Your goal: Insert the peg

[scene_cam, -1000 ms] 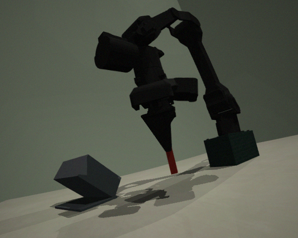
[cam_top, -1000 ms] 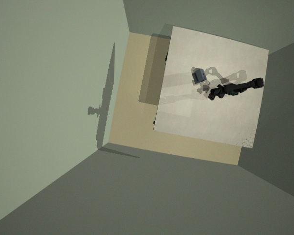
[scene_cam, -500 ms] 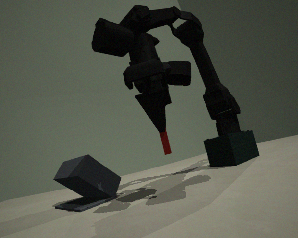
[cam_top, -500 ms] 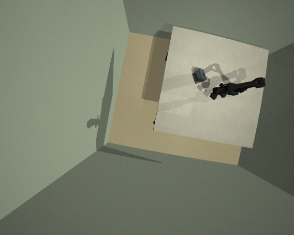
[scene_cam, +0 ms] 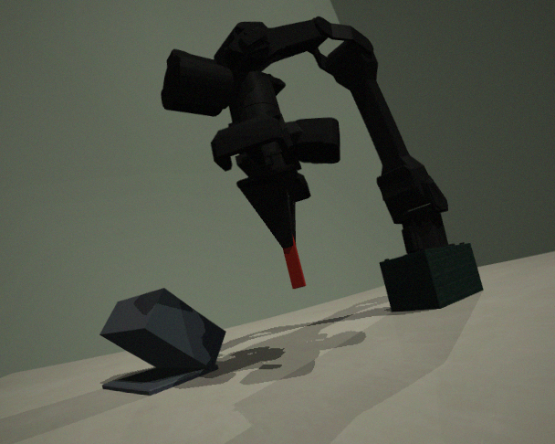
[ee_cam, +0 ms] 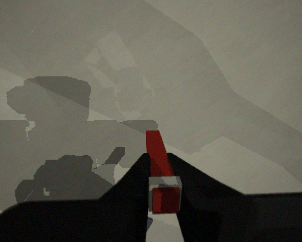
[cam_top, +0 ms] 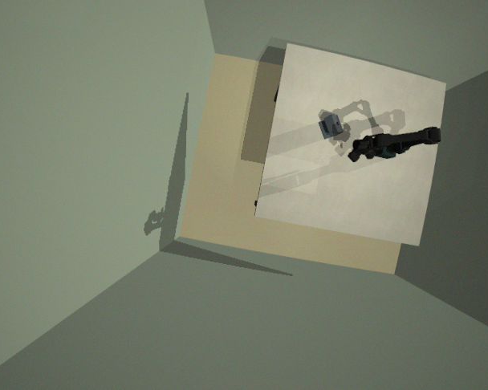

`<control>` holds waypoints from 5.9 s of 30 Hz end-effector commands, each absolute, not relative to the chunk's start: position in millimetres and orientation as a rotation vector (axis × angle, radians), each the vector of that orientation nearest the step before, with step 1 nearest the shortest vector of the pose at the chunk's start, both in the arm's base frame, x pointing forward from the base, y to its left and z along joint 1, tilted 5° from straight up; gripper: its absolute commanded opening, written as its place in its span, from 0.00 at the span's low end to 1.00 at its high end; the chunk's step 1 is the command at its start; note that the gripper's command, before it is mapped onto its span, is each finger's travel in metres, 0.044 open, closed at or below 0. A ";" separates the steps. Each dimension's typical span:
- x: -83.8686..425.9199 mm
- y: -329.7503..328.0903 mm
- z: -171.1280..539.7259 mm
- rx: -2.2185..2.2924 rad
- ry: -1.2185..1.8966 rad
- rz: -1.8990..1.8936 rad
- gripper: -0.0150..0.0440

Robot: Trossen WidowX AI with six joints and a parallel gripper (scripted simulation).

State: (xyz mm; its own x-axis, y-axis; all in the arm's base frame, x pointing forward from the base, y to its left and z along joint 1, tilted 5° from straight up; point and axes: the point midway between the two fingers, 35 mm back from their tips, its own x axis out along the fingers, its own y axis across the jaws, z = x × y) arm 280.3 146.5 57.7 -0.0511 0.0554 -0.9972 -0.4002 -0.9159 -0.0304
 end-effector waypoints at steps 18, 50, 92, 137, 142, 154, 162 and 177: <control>296.3 126.9 60.2 -1.850 0.336 1.975 0.25; 318.0 93.0 65.3 -1.774 0.298 1.861 0.25; 340.5 42.0 74.6 -1.711 0.249 1.688 0.25; 354.4 -19.8 87.5 -1.685 0.204 1.481 0.25; 355.2 -27.0 89.1 -1.685 0.200 1.457 0.25; 356.4 -44.6 93.1 -1.686 0.191 1.399 0.25; 356.6 -56.5 95.9 -1.688 0.186 1.360 0.25; 360.1 -69.1 93.8 -1.693 0.180 1.309 0.25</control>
State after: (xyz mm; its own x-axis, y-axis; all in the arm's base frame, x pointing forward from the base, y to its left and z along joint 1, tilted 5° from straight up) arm 358.0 -69.6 96.9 0.4109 0.4051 -0.8167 -0.6158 -0.5372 -0.5763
